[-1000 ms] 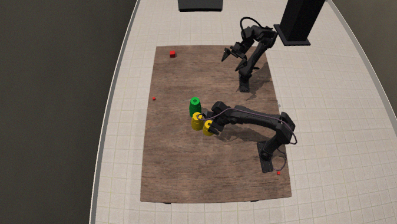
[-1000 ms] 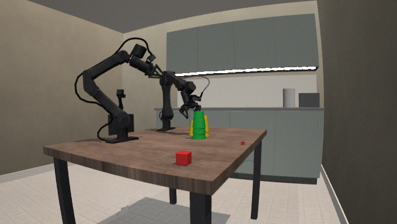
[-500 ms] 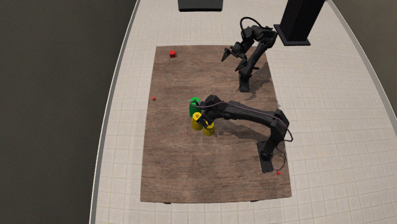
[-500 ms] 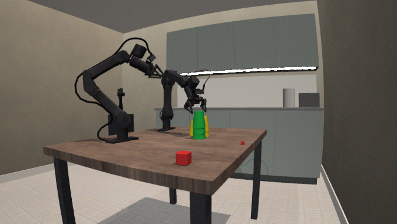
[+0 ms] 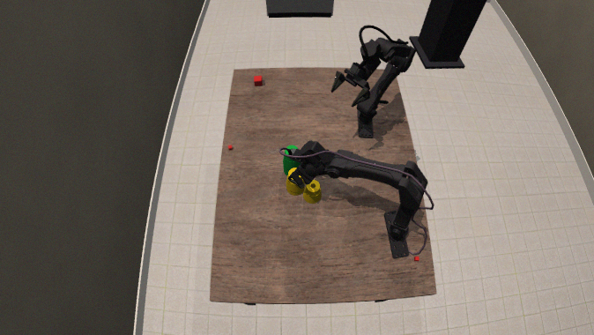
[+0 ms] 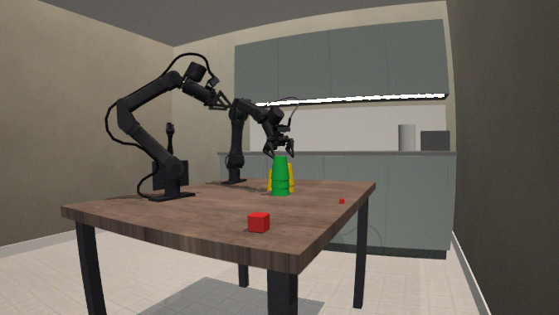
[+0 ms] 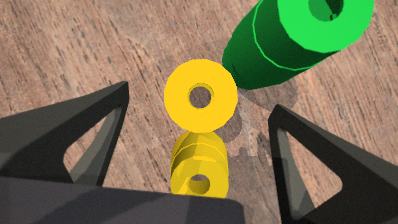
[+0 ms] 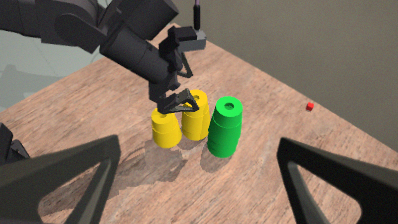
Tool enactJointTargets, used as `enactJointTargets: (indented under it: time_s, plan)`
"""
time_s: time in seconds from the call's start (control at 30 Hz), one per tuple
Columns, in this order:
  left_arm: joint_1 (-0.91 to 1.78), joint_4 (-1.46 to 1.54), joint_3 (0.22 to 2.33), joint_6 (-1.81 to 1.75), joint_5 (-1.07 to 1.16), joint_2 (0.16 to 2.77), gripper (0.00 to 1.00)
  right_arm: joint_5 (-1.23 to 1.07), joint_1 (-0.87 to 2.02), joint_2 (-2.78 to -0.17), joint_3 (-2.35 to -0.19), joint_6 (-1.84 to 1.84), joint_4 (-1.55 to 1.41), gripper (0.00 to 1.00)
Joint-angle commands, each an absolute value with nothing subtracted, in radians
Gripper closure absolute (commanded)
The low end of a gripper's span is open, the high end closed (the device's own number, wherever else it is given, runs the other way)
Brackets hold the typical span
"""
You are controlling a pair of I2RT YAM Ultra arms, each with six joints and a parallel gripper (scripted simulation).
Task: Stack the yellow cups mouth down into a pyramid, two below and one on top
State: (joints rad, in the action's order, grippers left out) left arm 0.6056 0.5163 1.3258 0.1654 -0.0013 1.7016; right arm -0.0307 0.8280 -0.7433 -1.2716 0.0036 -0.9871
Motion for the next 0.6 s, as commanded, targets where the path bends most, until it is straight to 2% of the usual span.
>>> enactJointTargets:
  time_s: [0.0, 0.17, 0.57]
  plan:
    - [0.604, 0.532, 1.371, 0.141, 0.003, 1.686, 0.19, -0.027, 0.835, -0.728, -1.268, 0.009, -0.988, 0.00]
    - [0.621, 0.679, 1.406, -0.033, -0.045, 1.724, 0.19, -0.027, 0.835, -0.728, -1.268, 0.009, -0.988, 0.00]
    - [0.627, 0.737, 1.478, -0.078, -0.044, 1.763, 0.19, -0.027, 0.835, -0.728, -1.268, 0.009, -0.988, 0.00]
